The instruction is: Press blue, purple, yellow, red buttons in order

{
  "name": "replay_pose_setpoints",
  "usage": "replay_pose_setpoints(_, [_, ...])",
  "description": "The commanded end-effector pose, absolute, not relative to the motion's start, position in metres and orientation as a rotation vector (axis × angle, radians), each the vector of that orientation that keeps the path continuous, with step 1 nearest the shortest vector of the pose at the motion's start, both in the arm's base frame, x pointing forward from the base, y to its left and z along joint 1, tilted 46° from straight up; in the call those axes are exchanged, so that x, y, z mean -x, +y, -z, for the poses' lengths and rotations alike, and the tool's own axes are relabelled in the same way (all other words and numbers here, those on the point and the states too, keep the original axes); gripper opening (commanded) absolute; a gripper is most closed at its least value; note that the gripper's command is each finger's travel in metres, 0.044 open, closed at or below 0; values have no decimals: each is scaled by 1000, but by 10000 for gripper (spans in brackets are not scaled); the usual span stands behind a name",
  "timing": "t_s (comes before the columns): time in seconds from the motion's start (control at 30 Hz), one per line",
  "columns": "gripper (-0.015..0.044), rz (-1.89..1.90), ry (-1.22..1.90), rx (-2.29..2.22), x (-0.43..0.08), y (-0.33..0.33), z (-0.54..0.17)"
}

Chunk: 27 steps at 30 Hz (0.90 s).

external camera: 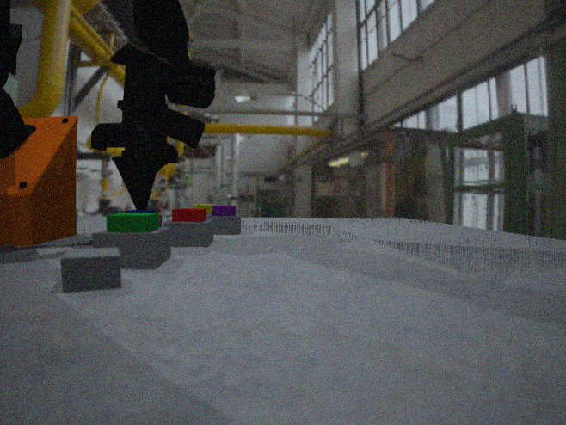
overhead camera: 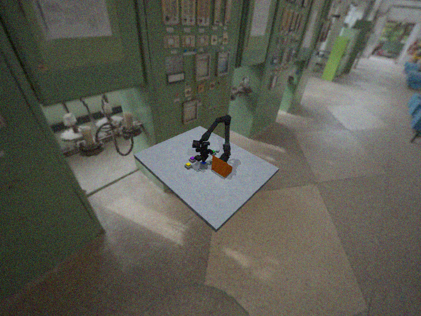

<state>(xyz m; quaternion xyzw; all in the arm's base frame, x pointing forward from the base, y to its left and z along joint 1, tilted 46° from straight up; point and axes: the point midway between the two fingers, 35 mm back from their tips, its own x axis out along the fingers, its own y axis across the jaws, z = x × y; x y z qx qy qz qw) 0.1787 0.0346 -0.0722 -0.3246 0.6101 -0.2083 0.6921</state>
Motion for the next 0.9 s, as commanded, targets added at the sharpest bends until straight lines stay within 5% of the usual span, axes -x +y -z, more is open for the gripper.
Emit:
replay_pose_setpoints(0.0, [20, 464, 1363, 737, -178, 32, 73])
replay_pose_setpoints(0.87, [20, 459, 1366, 733, -171, 72, 36])
